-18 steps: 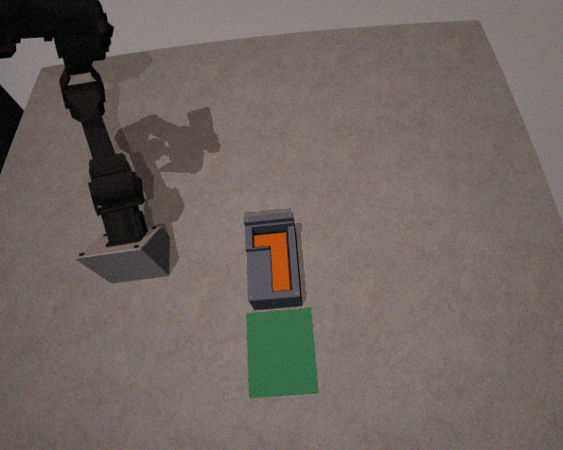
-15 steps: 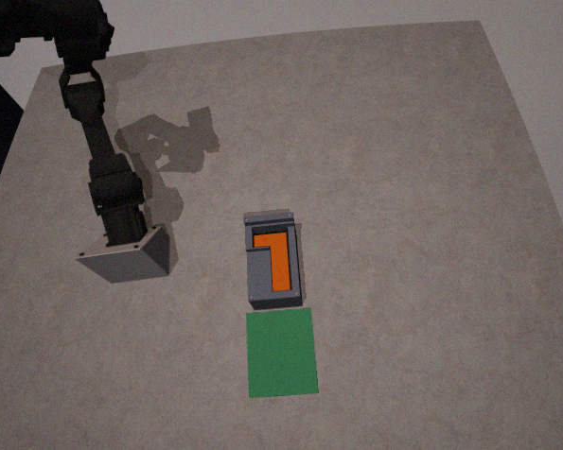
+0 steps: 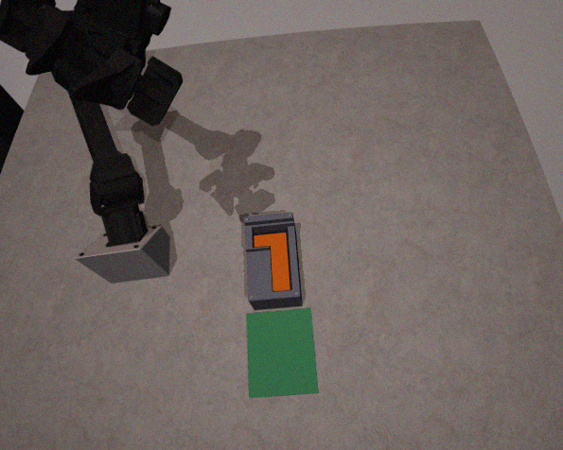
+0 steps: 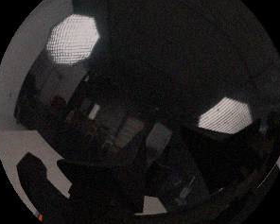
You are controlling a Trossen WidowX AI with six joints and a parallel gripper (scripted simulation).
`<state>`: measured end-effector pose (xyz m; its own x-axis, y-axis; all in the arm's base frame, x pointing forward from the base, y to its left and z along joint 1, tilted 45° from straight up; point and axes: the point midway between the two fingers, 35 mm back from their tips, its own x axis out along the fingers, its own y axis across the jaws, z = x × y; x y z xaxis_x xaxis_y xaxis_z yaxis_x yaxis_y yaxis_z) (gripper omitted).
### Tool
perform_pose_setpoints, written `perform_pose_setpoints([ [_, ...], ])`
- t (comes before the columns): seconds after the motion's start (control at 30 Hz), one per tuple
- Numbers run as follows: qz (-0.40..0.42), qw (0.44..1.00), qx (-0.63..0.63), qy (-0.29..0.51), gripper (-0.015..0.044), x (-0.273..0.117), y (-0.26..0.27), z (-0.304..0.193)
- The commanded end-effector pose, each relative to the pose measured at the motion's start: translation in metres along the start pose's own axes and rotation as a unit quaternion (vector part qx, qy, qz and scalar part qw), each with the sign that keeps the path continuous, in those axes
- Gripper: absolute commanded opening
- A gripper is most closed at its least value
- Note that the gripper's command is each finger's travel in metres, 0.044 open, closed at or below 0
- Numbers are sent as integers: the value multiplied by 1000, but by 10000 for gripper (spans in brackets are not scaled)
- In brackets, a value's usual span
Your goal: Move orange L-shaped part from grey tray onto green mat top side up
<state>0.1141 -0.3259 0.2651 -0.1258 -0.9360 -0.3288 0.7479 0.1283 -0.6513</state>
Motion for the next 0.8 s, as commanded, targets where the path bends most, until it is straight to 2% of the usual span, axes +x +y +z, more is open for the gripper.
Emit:
perform_pose_setpoints([
  [0.0, 171, 979, -108, 28, 180, 6, 81, -8],
  [0.1, 285, 942, -168, 55, 180, -3, 132, -23],
  [0.23, 434, 865, -230, 102, 180, -29, 191, -51],
  [0.5, 684, 635, -268, 237, 180, -121, 261, -104],
  [0.63, 765, 505, -237, 321, 180, -171, 275, -114],
  [0.77, 776, 483, -229, 336, 180, -180, 276, -114],
])
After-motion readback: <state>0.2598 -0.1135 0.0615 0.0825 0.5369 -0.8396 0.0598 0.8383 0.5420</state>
